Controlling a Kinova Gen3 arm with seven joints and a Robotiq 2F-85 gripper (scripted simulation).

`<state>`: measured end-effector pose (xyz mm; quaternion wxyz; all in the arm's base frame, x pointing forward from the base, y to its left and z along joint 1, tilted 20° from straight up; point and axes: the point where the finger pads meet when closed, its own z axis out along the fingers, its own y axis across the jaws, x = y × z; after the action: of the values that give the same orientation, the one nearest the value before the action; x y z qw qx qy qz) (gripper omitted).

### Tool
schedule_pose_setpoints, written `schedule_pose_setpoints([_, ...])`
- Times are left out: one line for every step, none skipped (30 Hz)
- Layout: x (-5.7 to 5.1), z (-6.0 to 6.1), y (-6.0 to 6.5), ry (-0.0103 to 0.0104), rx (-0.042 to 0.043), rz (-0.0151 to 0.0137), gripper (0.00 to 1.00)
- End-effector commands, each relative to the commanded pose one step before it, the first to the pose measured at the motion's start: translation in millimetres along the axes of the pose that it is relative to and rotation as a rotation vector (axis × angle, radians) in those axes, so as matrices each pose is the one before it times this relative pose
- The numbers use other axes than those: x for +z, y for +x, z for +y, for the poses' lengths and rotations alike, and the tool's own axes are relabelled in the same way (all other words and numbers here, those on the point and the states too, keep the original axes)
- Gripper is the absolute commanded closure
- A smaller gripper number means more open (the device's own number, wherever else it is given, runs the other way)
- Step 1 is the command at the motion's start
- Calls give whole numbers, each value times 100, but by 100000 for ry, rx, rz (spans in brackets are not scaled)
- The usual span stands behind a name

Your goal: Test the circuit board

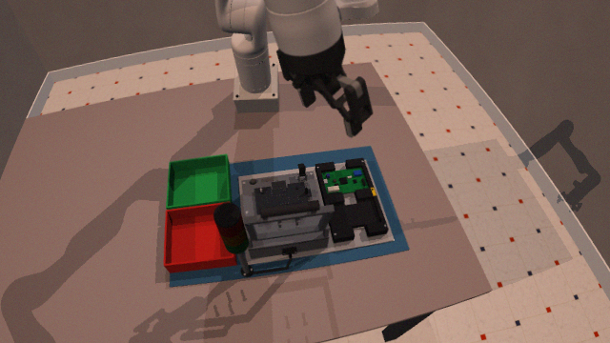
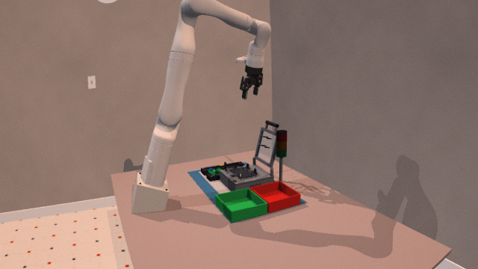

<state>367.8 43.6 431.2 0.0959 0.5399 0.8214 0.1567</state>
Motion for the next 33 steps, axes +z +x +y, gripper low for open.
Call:
schedule_pose_setpoints([-106, 10, 91, -222, -214, -238, 0])
schedule_pose_setpoints([215, -110, 679, 296, 2008, -597, 0])
schedule_pose_setpoints([0, 0, 0, 0, 0, 0, 0])
schedule_pose_setpoints([0, 0, 0, 0, 0, 0, 0])
schedule_pose_setpoints([0, 0, 0, 0, 0, 0, 0])
schedule_pose_setpoints([0, 0, 0, 0, 0, 0, 0])
schedule_pose_setpoints([0, 0, 0, 0, 0, 0, 0])
schedule_pose_setpoints([219, -136, 663, 291, 1992, -619, 0])
schedule_pose_setpoints([0, 0, 0, 0, 0, 0, 0])
schedule_pose_setpoints([0, 0, 0, 0, 0, 0, 0])
schedule_pose_setpoints([0, 0, 0, 0, 0, 0, 0])
schedule_pose_setpoints([0, 0, 0, 0, 0, 0, 0])
schedule_pose_setpoints([0, 0, 0, 0, 0, 0, 0])
schedule_pose_setpoints([223, -161, 646, 285, 1973, -640, 0])
schedule_pose_setpoints([0, 0, 0, 0, 0, 0, 0])
schedule_pose_setpoints([0, 0, 0, 0, 0, 0, 0])
schedule_pose_setpoints([0, 0, 0, 0, 0, 0, 0])
schedule_pose_setpoints([0, 0, 0, 0, 0, 0, 0])
schedule_pose_setpoints([0, 0, 0, 0, 0, 0, 0])
schedule_pose_setpoints([226, -184, 627, 276, 1953, -660, 0])
schedule_pose_setpoints([0, 0, 0, 0, 0, 0, 0])
schedule_pose_setpoints([0, 0, 0, 0, 0, 0, 0])
schedule_pose_setpoints([0, 0, 0, 0, 0, 0, 0])
schedule_pose_setpoints([0, 0, 0, 0, 0, 0, 0])
schedule_pose_setpoints([0, 0, 0, 0, 0, 0, 0])
schedule_pose_setpoints([229, -206, 607, 266, 1931, -679, 0])
schedule_pose_setpoints([0, 0, 0, 0, 0, 0, 0])
schedule_pose_setpoints([0, 0, 0, 0, 0, 0, 0])
schedule_pose_setpoints([0, 0, 0, 0, 0, 0, 0])
schedule_pose_setpoints([0, 0, 0, 0, 0, 0, 0])
schedule_pose_setpoints([0, 0, 0, 0, 0, 0, 0])
schedule_pose_setpoints([231, -226, 586, 255, 1907, -696, 0])
schedule_pose_setpoints([0, 0, 0, 0, 0, 0, 0])
